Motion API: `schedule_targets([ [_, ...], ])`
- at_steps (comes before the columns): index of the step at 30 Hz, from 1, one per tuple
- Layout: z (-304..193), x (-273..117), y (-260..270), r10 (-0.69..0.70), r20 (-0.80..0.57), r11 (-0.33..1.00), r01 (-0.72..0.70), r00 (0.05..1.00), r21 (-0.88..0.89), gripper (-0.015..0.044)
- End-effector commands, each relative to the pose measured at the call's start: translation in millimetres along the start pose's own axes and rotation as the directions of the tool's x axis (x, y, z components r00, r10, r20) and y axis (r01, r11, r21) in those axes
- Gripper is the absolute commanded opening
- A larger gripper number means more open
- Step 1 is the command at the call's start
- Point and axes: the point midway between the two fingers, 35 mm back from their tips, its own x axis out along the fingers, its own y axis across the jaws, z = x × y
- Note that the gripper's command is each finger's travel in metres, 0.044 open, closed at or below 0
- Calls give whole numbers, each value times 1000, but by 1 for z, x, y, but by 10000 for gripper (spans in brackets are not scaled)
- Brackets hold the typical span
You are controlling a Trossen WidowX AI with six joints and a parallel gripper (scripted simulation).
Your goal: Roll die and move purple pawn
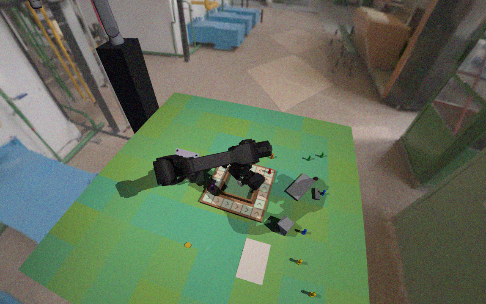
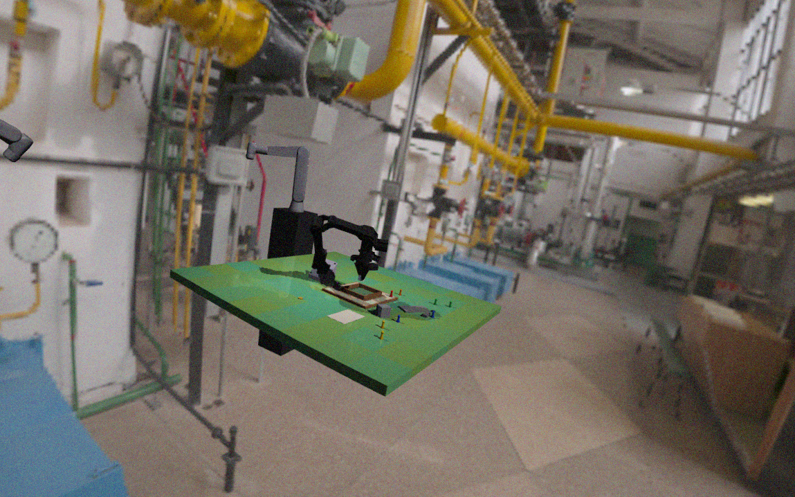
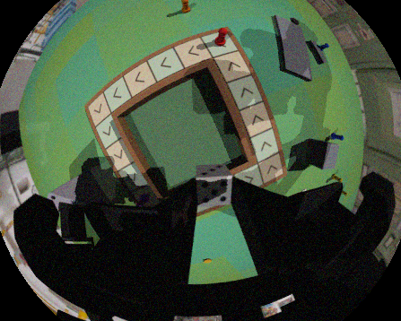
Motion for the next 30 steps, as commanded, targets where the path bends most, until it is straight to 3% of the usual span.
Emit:
schedule_targets([
  [1, 12, 3, 11, 1, -1, 990, -1, 1000, -142, 0],
  [9, 31, 11, 30, -2, -12, 917, -3, 1000, -399, 0],
  [16, 32, 13, 33, 16, 0, 908, -14, 1000, -419, 0],
  [30, 30, 26, 43, 284, 343, 892, -116, 896, -437, 0],
])
